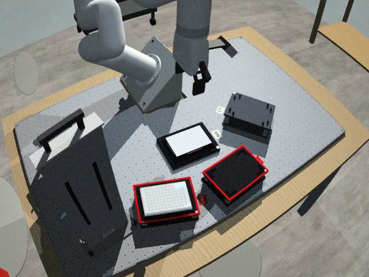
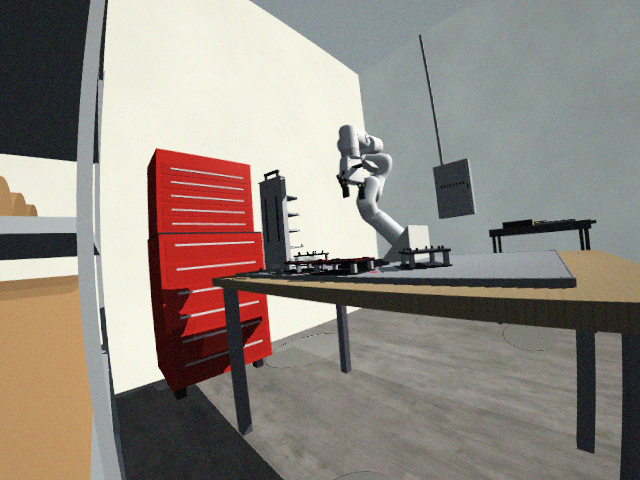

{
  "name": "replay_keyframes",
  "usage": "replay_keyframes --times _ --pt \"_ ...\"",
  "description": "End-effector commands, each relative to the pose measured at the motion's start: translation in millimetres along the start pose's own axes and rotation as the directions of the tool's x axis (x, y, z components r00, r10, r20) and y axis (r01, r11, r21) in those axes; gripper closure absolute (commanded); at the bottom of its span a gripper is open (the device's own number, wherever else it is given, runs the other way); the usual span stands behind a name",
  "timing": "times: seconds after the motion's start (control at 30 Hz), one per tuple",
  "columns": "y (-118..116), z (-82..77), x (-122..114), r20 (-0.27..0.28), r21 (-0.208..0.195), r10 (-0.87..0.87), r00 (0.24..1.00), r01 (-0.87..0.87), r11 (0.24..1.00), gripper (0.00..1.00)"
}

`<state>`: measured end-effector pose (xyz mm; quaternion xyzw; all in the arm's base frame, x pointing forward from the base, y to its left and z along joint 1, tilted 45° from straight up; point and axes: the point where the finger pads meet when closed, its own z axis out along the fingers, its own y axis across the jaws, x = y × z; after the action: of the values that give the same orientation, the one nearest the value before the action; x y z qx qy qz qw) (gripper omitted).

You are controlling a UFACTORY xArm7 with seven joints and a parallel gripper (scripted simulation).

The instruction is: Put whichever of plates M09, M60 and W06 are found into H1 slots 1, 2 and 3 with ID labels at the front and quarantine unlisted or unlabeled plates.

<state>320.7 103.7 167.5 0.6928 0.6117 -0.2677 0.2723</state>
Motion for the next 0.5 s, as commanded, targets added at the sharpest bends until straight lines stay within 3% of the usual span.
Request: replay_keyframes --times 0.0,0.07,0.47 --pt "0 -17.5 0 -0.001 -0.002 0.000 1.000 0.000 1.000 0.00" --pt "0 -17.5 0 -0.001 -0.002 0.000 1.000 0.000 1.000 0.00" --pt "0 -57.5 0 -0.001 -0.002 0.000 1.000 0.000 1.000 0.00"
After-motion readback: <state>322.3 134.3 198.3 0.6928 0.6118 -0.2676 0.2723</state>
